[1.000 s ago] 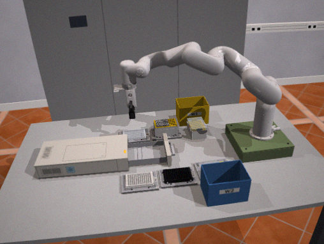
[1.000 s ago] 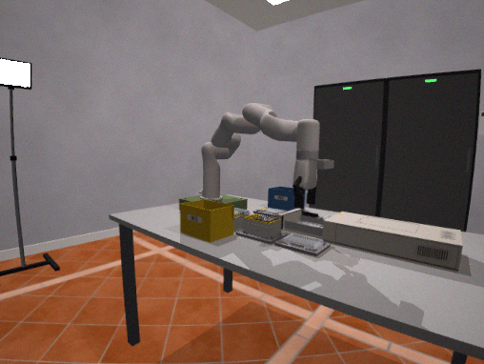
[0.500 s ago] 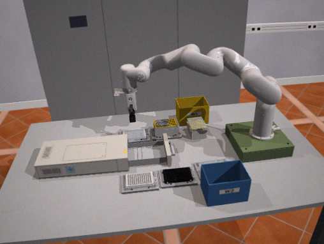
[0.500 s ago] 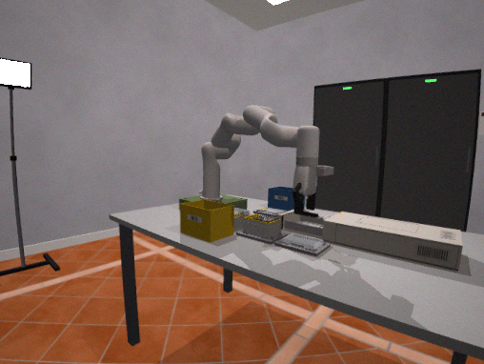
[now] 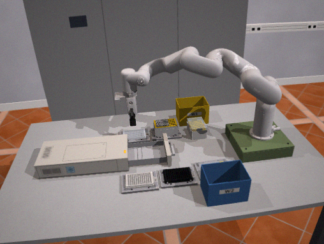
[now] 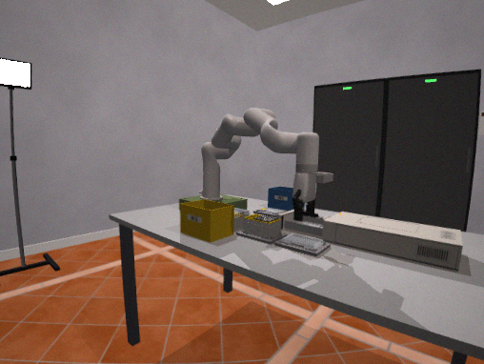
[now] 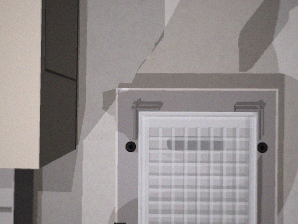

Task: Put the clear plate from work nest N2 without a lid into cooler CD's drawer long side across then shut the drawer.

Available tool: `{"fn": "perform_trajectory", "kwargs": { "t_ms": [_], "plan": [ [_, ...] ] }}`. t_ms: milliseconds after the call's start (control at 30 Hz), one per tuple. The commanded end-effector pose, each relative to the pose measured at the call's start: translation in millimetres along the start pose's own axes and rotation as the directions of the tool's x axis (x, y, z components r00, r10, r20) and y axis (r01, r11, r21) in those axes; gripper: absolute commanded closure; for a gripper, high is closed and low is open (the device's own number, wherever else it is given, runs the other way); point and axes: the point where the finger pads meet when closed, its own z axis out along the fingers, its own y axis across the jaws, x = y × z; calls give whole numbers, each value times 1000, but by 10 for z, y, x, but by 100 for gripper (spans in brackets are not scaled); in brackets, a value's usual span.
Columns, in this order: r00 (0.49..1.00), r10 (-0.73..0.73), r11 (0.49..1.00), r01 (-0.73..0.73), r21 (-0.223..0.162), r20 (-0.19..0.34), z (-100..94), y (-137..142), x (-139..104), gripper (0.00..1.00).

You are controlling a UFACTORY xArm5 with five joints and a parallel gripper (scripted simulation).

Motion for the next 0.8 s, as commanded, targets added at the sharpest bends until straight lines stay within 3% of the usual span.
{"fn": "perform_trajectory", "kwargs": {
  "t_ms": [0,767],
  "plan": [
    [1000,0,1000,0,-7,-5,44,5,18,0],
    [1000,0,1000,0,-7,-5,395,7,19,0]
  ]
}}
